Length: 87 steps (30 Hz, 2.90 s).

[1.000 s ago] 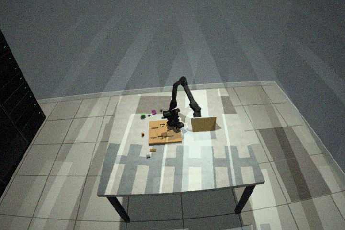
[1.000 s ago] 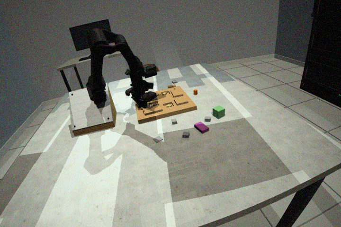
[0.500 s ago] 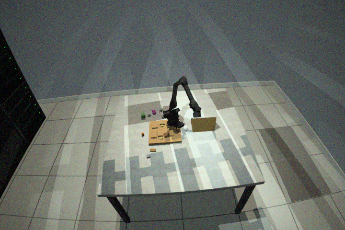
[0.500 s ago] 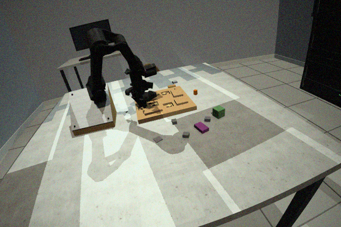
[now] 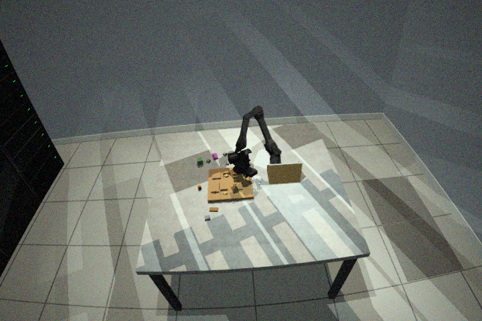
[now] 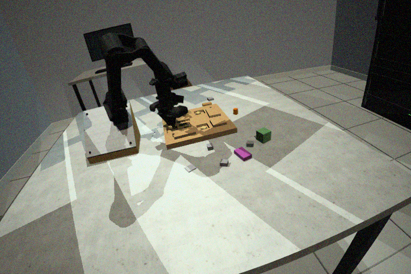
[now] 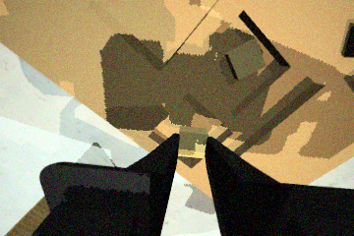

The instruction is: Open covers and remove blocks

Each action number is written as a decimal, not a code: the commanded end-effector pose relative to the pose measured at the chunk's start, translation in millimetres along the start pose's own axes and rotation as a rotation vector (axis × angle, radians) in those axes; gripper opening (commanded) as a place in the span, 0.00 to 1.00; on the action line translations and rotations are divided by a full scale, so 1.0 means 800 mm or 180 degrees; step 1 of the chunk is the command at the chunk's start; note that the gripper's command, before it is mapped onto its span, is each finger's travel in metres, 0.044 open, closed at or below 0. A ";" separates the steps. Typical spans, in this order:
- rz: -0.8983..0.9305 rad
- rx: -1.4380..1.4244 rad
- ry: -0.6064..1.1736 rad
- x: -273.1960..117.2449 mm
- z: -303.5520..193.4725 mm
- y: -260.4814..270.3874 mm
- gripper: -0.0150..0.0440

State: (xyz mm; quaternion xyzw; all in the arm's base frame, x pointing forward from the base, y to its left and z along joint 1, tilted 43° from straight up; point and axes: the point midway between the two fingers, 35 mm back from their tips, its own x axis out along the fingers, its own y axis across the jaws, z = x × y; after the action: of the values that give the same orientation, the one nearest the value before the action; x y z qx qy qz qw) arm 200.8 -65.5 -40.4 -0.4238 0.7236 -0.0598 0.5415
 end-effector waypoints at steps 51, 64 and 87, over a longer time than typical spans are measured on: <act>0.0033 0.0009 -0.0029 -0.106 0.056 0.020 0.39; 0.0049 0.0007 -0.0047 -0.115 0.107 0.050 0.39; 0.0058 0.0011 -0.0055 -0.117 0.185 0.127 0.39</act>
State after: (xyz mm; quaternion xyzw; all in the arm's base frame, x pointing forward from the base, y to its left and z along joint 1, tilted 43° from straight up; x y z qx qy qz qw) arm 273.1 110.9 -79.6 -0.4193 0.7212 -0.0506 0.5491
